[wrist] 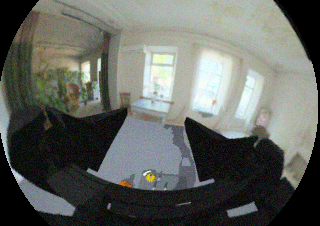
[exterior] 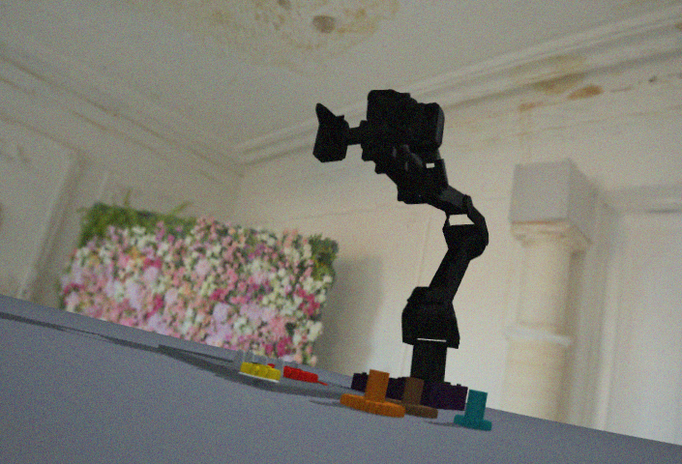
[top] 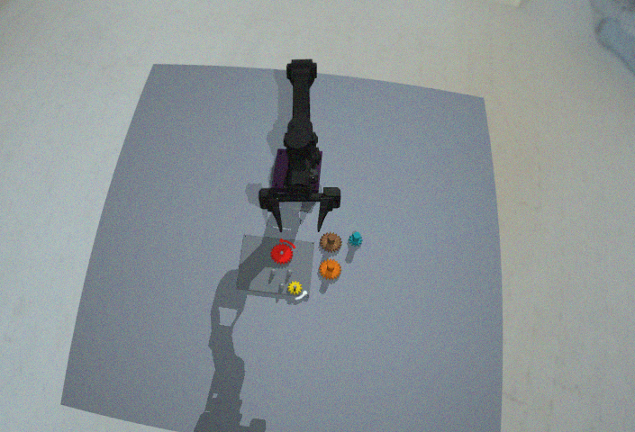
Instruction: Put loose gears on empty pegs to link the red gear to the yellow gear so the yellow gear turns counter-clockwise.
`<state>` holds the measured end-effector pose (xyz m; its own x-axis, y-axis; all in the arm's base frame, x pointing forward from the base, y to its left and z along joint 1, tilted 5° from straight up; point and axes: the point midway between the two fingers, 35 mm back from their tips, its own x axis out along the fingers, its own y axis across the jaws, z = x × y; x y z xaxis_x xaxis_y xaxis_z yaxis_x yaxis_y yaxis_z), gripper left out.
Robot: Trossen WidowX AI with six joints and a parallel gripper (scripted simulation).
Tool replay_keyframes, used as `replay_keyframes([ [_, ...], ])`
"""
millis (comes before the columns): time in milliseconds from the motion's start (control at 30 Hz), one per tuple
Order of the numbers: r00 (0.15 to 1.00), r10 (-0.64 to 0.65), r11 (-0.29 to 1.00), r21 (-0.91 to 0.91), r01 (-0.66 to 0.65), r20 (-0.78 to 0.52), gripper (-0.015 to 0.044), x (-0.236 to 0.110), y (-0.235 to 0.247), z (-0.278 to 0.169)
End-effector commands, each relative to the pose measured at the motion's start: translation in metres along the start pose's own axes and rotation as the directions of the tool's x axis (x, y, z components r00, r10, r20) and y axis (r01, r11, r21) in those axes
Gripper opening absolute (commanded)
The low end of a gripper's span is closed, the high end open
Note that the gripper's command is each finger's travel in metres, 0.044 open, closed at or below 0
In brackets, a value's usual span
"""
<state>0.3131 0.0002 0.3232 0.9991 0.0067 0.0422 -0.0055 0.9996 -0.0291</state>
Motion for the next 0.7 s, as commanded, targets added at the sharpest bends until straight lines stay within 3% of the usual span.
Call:
replay_keyframes([
  [0,1.0,0.002,1.0,0.005,-0.002,-0.012,0.0426,0.002,0.001,-0.002],
  [133,0.964,0.041,0.995,0.095,-0.017,-0.263,0.044,0.027,0.015,-0.048],
  [300,0.794,0.084,0.985,0.173,0.028,-0.602,0.044,0.044,0.04,-0.116],
  [500,0.452,0.072,0.983,0.139,0.116,-0.889,0.044,0.034,0.07,-0.188],
  [667,0.108,-0.011,0.986,0.008,0.169,-0.994,0.044,0.008,0.088,-0.234],
])
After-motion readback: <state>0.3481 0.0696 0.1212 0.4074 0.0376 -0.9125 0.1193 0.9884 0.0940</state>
